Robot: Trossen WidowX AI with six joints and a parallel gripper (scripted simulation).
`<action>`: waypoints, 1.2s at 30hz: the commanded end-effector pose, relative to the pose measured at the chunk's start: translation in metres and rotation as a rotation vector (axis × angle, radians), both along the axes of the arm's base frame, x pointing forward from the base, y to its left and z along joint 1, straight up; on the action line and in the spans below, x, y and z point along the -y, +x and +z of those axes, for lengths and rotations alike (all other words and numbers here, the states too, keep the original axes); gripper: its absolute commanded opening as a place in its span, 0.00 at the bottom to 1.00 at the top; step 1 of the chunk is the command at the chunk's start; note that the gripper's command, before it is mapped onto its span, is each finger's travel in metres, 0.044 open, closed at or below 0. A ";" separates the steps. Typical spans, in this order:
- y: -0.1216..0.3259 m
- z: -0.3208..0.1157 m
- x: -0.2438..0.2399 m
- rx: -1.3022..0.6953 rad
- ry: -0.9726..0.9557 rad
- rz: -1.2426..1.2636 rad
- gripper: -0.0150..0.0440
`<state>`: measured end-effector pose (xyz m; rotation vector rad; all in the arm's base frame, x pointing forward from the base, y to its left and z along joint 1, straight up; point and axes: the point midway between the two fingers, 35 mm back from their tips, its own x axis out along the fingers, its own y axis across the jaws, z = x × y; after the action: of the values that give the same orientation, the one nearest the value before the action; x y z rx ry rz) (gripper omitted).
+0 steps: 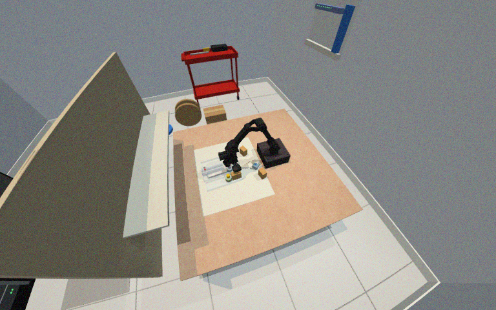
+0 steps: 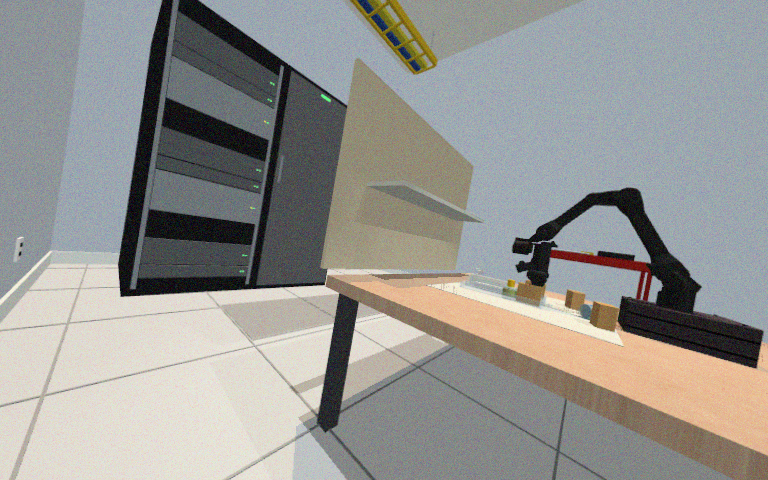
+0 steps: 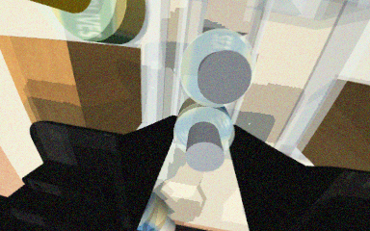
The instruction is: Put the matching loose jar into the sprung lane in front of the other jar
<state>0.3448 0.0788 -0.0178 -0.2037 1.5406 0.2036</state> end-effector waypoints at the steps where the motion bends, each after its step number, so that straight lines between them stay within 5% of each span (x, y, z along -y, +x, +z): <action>1: 0.003 0.001 -0.001 0.014 0.005 -0.004 0.25; 36: -0.005 0.000 0.001 0.014 0.005 -0.004 0.25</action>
<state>0.3386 0.0772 -0.0184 -0.2033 1.5402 0.2032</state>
